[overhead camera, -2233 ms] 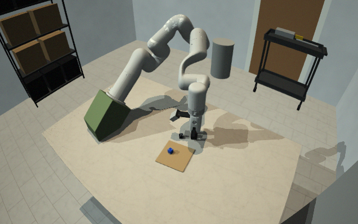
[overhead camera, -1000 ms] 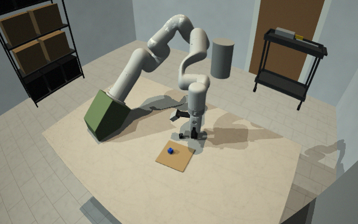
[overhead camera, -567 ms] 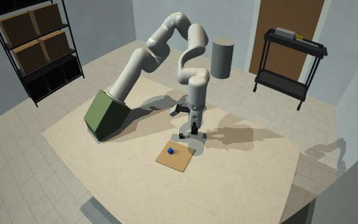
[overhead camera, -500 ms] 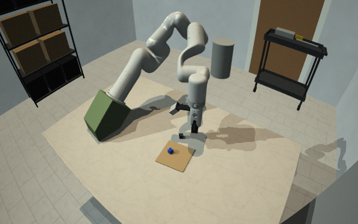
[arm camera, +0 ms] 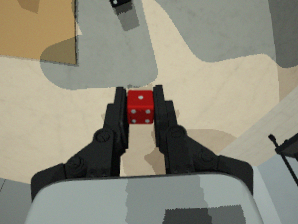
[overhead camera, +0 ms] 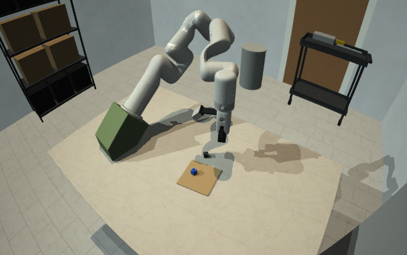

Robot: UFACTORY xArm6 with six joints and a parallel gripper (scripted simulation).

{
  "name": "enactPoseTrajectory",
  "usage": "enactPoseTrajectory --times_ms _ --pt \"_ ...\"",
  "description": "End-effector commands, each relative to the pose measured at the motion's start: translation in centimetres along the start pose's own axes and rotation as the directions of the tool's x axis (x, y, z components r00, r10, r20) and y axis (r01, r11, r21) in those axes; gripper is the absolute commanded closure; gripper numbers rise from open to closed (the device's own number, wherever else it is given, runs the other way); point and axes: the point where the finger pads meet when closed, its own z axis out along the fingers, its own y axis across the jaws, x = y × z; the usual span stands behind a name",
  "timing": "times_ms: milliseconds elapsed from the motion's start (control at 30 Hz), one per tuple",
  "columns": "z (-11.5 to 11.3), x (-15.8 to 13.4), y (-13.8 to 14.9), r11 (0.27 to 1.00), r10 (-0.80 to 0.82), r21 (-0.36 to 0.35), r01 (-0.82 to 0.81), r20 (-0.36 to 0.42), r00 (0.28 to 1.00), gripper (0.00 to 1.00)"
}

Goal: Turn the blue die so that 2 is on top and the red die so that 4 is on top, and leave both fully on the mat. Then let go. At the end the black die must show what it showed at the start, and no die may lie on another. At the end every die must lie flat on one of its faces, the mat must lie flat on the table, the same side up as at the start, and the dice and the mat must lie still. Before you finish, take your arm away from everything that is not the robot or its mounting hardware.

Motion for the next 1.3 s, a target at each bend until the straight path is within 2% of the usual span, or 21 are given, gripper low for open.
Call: enactPoseTrajectory --times_ms 0,67,167,267,300,400,433,467,500,567,600,1267 --pt "-0.3 -0.1 0.0 1.000 -0.001 0.002 0.001 0.002 1.000 0.85" --pt "-0.3 0.0 -0.7 1.000 0.021 0.002 -0.021 0.002 1.000 0.85" --pt "-0.6 0.8 -5.5 0.983 0.182 0.006 -0.182 0.001 0.983 0.85" --pt "-0.6 1.0 -6.3 0.979 0.206 0.006 -0.206 0.001 0.979 0.85" --pt "-0.7 1.6 -8.3 0.963 0.270 0.006 -0.270 0.002 0.963 0.85" --pt "-0.7 1.8 -8.8 0.958 0.288 0.006 -0.288 0.002 0.958 0.85" --pt "-0.8 2.7 -11.2 0.932 0.363 0.005 -0.363 0.002 0.932 0.85" --pt "-0.8 2.7 -11.2 0.932 0.363 0.005 -0.363 0.002 0.932 0.85" --pt "-0.7 3.3 -12.6 0.913 0.407 0.004 -0.408 0.003 0.913 0.85" --pt "-0.7 3.5 -13.1 0.907 0.422 0.003 -0.422 0.003 0.907 0.85" --pt "-0.7 4.2 -14.3 0.888 0.460 0.002 -0.460 0.003 0.888 0.85" --pt "-0.3 4.5 -14.9 0.878 0.479 0.000 -0.479 0.003 0.878 0.85"
